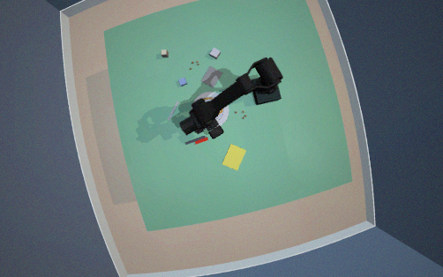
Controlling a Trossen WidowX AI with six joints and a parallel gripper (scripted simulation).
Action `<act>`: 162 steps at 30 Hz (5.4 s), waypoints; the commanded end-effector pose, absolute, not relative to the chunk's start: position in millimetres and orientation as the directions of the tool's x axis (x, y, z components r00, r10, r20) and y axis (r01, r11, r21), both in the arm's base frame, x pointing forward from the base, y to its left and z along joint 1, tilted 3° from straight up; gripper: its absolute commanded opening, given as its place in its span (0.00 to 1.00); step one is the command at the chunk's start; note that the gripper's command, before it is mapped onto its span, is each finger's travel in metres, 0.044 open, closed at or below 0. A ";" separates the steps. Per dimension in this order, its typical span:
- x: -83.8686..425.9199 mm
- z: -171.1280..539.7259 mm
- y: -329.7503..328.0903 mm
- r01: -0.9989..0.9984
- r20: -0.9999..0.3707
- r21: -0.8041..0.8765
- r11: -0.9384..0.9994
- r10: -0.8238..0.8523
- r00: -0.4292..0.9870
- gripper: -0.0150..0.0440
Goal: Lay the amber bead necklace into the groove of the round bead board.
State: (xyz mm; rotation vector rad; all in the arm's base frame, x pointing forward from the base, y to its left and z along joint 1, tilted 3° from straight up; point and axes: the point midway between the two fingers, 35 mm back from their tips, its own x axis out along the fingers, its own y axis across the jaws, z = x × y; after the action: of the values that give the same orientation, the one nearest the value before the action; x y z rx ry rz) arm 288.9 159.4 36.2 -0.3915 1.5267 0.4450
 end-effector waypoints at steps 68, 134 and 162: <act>290.5 -2.7 162.6 -0.497 -0.999 0.032 0.867 0.030 -0.013 0.25; 287.8 4.6 169.1 -0.499 -0.999 0.038 0.866 0.032 -0.020 0.96; 281.9 16.7 161.6 -0.695 -0.999 0.031 0.718 0.034 -0.010 0.46</act>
State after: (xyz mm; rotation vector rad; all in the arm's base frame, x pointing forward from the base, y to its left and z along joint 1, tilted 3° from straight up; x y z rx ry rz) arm 284.2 162.4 23.0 -0.5706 1.4718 0.6264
